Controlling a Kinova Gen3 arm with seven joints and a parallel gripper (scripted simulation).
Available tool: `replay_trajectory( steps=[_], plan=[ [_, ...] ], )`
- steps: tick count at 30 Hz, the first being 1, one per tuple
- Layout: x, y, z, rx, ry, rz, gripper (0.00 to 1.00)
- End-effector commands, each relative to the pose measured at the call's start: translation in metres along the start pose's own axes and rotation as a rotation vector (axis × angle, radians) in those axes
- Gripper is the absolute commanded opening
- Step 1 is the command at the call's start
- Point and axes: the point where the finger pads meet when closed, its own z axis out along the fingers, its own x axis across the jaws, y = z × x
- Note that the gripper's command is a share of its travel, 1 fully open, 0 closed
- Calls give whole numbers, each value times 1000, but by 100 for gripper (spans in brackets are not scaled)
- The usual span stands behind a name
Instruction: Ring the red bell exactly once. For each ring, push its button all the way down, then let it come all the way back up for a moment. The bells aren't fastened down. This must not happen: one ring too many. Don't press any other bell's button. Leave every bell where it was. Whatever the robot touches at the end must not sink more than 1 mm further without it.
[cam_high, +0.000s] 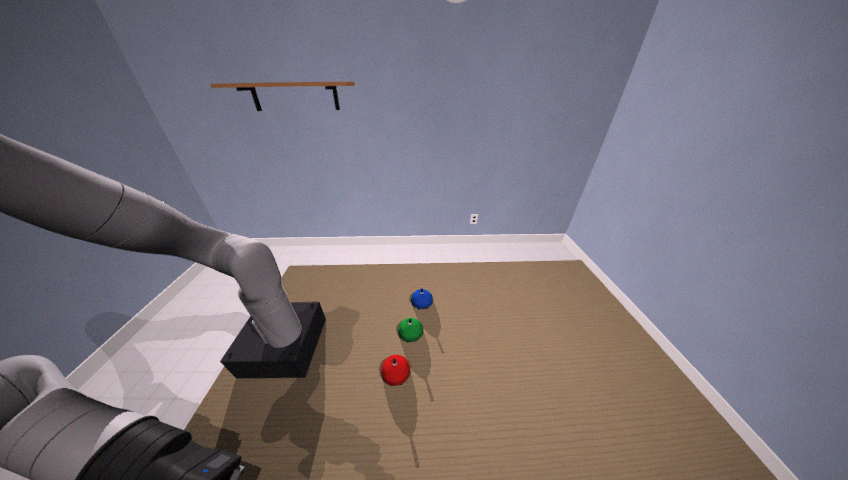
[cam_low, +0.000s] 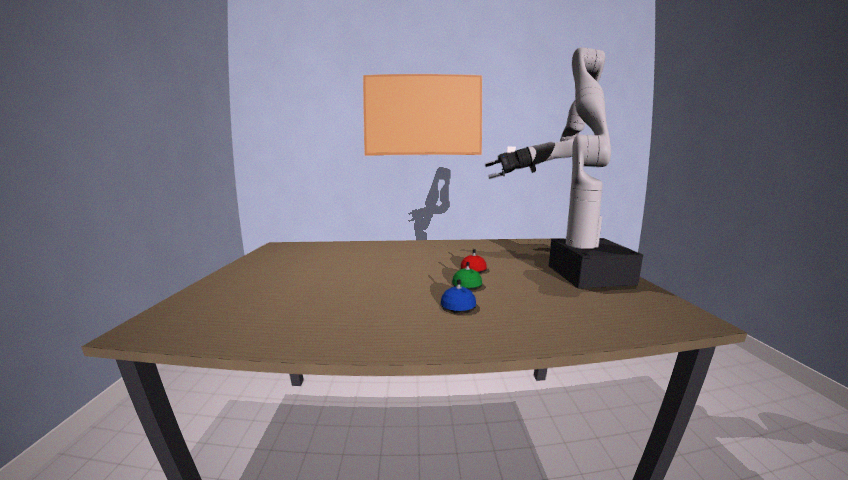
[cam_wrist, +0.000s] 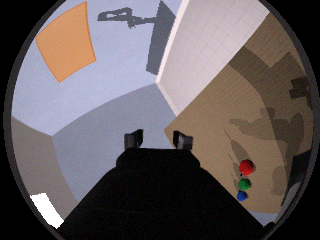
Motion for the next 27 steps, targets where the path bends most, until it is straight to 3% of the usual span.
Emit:
replay_trajectory(
  steps=[1,27],
  plan=[
    [-1,0,0,0,-1,-1,100],
    [0,-3,5,12,10,-8,100]
  ],
)
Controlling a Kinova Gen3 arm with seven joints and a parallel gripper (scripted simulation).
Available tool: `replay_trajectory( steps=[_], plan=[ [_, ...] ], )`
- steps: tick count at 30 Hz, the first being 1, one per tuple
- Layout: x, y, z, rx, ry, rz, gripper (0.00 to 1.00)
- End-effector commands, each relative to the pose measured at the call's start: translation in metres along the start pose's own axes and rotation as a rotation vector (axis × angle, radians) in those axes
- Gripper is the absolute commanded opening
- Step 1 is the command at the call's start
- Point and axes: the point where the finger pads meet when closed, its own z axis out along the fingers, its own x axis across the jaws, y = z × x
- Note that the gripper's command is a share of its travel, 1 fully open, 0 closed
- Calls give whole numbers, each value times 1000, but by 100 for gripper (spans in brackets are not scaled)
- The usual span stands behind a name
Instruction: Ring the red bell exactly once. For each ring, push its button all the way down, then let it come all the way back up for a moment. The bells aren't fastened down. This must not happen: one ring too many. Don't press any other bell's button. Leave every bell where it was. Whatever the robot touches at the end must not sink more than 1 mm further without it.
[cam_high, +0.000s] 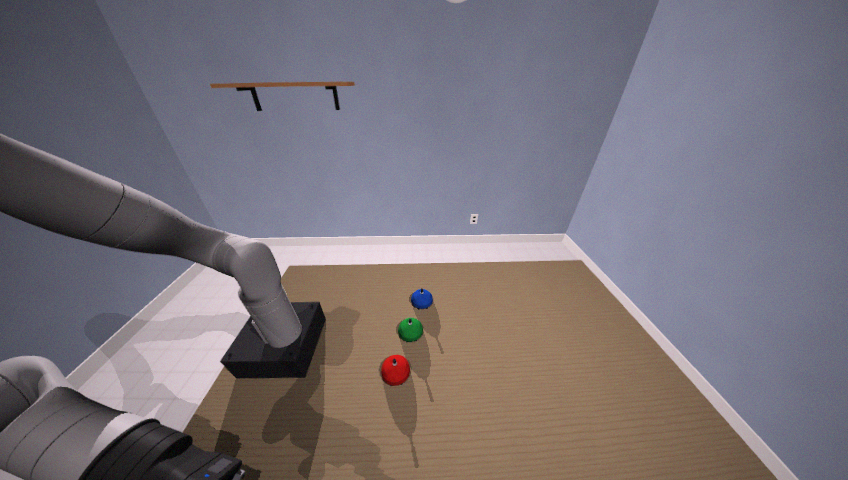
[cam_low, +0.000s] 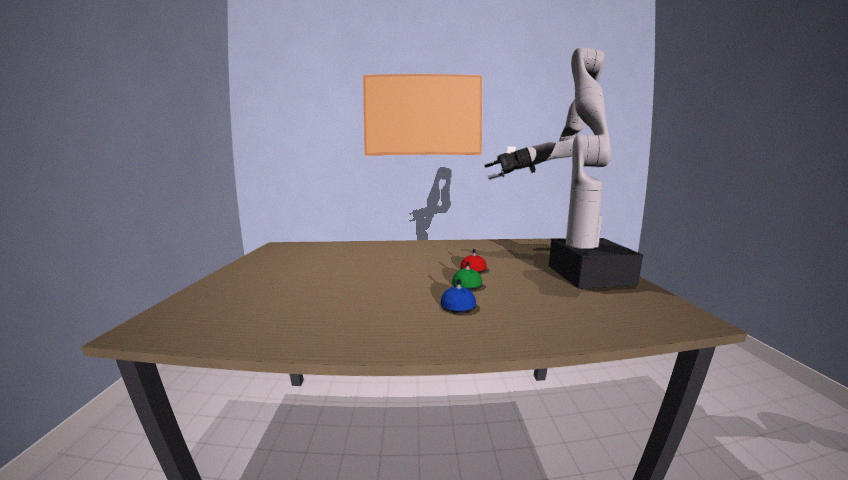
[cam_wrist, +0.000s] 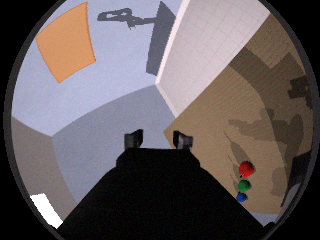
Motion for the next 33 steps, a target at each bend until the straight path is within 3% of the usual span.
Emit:
replay_trajectory(
  steps=[1,10,21,33],
  plan=[
    [0,0,5,2,7,-7,100],
    [3,-11,25,44,47,-33,100],
    [14,-33,76,154,160,-102,100],
    [16,-34,82,168,175,-110,100]
  ],
)
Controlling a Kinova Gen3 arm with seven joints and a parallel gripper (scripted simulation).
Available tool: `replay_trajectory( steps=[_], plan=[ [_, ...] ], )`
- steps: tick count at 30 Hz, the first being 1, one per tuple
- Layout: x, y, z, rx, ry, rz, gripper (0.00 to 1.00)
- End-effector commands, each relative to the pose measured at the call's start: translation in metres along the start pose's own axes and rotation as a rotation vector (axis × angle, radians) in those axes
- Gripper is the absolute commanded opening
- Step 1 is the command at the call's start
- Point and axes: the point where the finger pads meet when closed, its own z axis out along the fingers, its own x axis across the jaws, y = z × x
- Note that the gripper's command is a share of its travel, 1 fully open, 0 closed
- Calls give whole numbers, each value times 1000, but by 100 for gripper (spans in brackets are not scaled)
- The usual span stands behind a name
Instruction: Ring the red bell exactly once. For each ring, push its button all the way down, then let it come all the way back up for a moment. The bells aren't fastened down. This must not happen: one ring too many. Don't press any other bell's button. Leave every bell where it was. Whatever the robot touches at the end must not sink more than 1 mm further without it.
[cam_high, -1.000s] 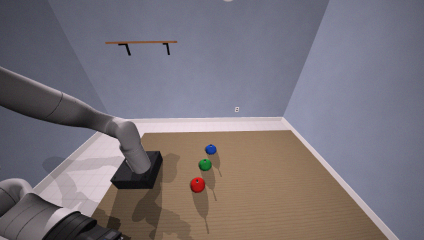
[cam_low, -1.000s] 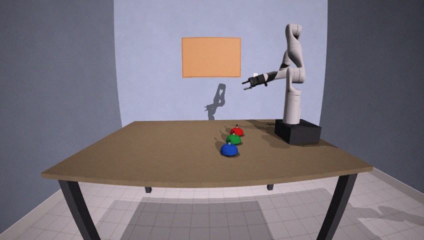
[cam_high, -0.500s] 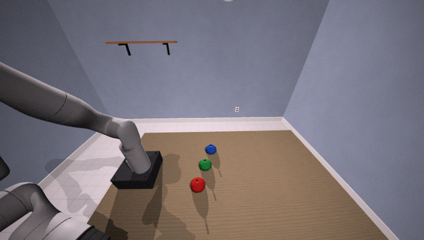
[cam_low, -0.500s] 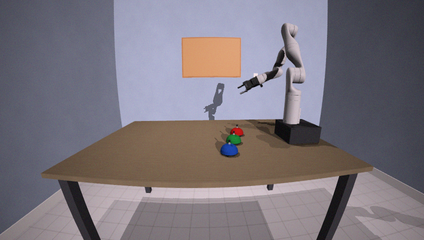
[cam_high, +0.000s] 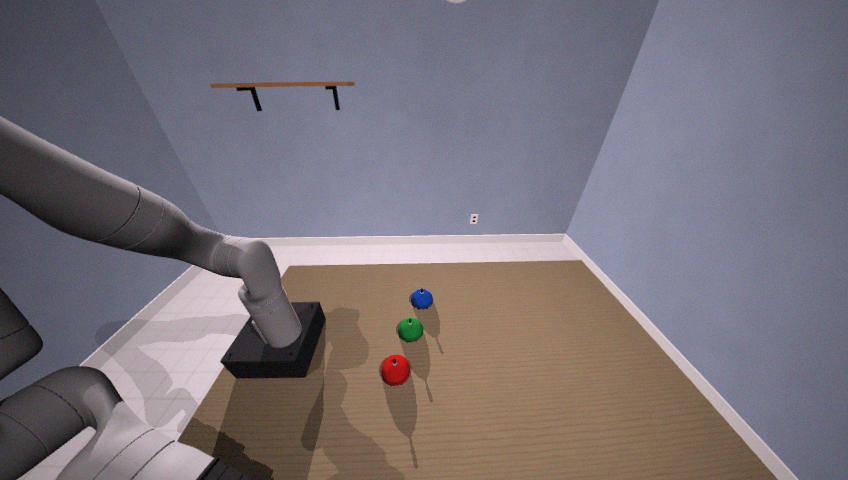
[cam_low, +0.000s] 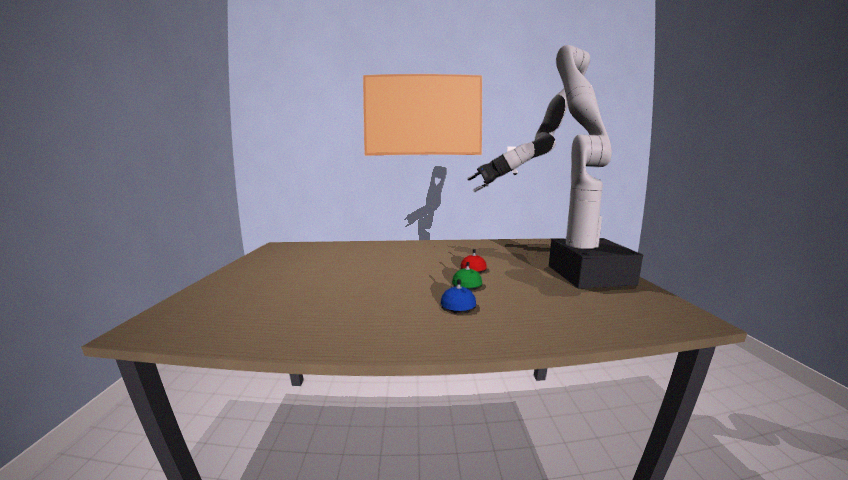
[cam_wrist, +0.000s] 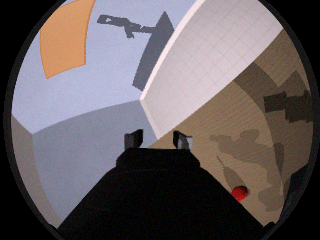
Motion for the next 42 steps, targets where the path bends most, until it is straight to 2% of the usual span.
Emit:
replay_trajectory(
  steps=[1,3,4,10,11,17,18,34,35,42],
  plan=[
    [-1,4,2,-6,1,-6,100],
    [-1,4,2,-6,1,-6,100],
    [0,3,9,8,17,-15,100],
    [0,3,9,8,17,-15,100],
    [1,4,15,21,33,-24,100],
    [1,4,15,21,33,-24,100],
    [2,4,22,35,50,-33,100],
    [3,5,28,49,68,-42,100],
    [5,6,35,63,86,-52,100],
    [5,6,35,63,86,-52,100]
  ],
)
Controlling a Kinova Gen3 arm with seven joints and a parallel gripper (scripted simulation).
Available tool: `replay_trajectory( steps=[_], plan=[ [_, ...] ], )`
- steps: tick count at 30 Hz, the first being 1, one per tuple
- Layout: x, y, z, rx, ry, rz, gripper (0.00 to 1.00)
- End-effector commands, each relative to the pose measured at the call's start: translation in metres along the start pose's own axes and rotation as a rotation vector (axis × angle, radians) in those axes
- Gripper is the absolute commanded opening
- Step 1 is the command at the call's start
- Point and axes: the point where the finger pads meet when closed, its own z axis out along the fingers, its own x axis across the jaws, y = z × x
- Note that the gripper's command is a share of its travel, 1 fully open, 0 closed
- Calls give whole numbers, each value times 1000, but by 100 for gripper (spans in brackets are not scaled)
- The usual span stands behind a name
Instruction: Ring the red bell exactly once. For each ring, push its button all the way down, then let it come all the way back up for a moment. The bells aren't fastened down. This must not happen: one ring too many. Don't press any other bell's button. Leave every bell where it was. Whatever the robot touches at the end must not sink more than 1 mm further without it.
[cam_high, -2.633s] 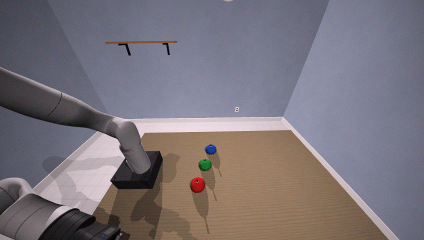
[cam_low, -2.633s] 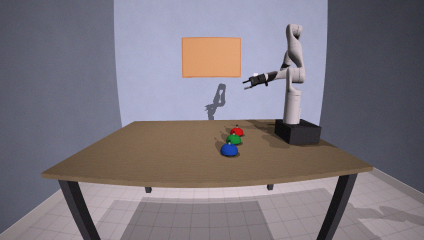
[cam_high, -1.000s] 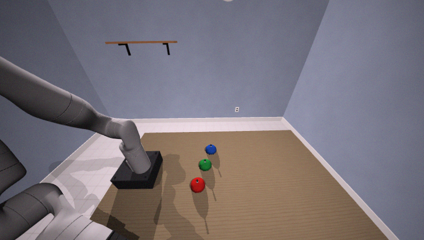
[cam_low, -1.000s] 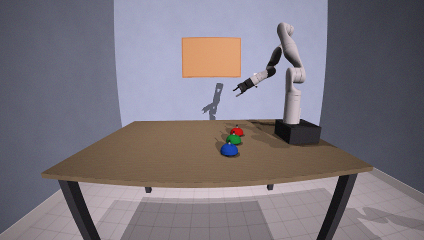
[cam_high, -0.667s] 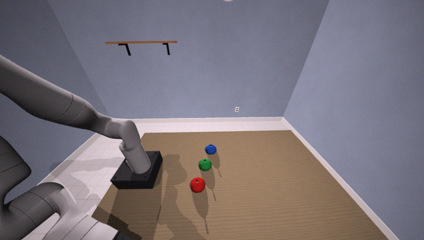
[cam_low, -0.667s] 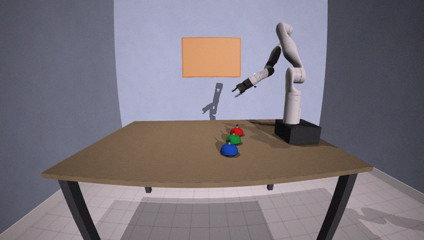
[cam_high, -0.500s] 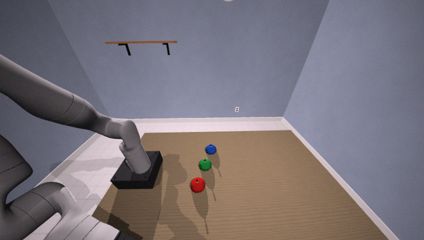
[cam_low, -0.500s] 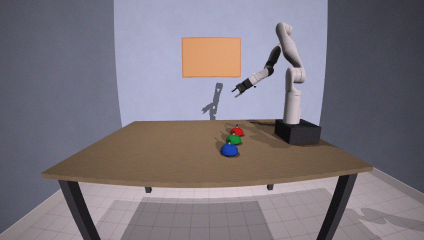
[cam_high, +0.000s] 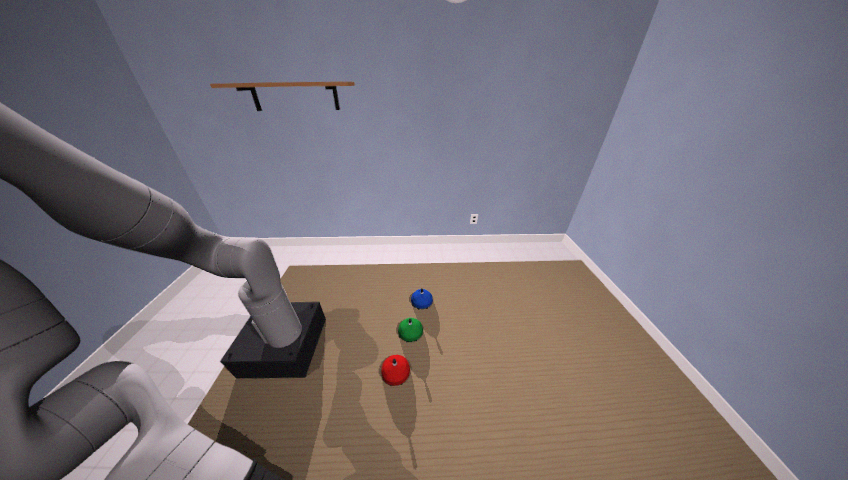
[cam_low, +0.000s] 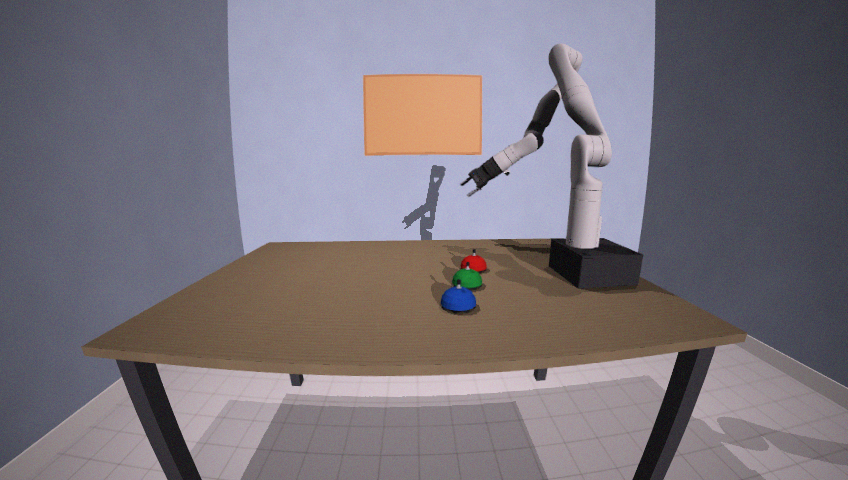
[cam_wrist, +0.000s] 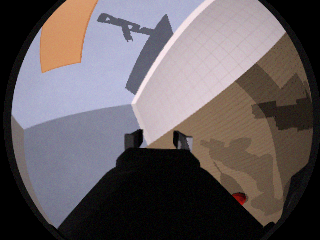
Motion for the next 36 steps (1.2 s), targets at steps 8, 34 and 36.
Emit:
replay_trajectory(
  steps=[8,34,36],
  plan=[
    [0,3,7,13,18,-12,100],
    [5,12,24,52,77,-40,100],
    [5,12,24,52,77,-40,100]
  ],
)
